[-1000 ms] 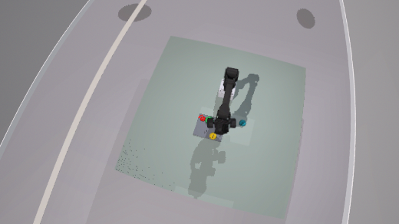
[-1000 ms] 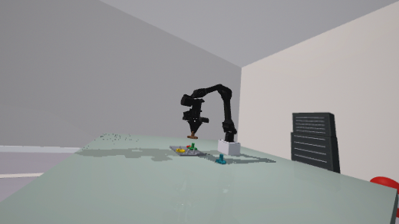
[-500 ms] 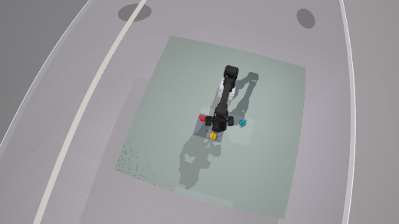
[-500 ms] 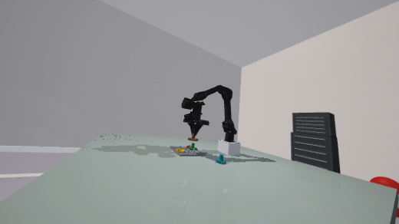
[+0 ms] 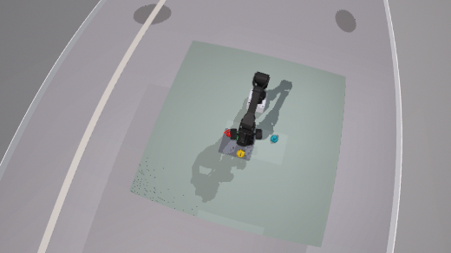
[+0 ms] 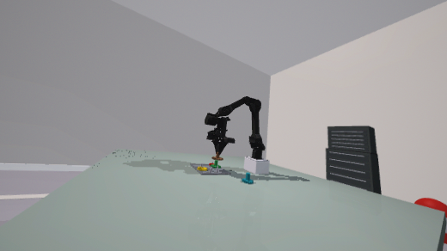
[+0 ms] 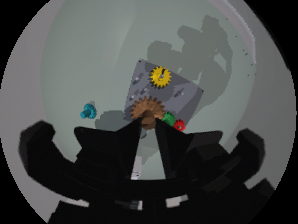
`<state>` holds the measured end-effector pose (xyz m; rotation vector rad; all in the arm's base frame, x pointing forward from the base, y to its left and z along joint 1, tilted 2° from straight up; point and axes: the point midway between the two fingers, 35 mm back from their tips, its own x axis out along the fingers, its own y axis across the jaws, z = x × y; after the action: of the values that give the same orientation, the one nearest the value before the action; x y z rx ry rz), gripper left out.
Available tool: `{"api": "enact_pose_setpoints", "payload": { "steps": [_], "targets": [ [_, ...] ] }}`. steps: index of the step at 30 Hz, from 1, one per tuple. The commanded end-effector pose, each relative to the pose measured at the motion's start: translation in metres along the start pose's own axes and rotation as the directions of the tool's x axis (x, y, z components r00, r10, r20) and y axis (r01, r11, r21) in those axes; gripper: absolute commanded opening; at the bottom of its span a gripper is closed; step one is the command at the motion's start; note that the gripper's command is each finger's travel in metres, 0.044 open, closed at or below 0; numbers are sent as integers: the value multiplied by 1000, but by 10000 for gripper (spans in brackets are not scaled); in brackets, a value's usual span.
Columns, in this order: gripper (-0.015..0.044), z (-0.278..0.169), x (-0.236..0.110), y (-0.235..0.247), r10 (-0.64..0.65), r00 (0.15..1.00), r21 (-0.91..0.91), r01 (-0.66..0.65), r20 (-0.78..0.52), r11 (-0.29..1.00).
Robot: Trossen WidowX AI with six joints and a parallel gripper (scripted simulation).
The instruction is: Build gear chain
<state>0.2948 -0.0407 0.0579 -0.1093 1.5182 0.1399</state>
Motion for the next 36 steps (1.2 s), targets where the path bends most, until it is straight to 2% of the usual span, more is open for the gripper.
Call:
{"api": "enact_pose_setpoints", "payload": {
  "steps": [1, 15, 26, 36],
  "targets": [
    [0, -5, 4, -2, 2, 1000, -4, -2, 3, 1000],
    [0, -14, 8, -5, 2, 1000, -44, -2, 2, 999],
    [0, -14, 8, -5, 2, 1000, -340, -1, 2, 940],
    [0, -14, 8, -5, 2, 1000, -597, -1, 2, 802]
  ]
}}
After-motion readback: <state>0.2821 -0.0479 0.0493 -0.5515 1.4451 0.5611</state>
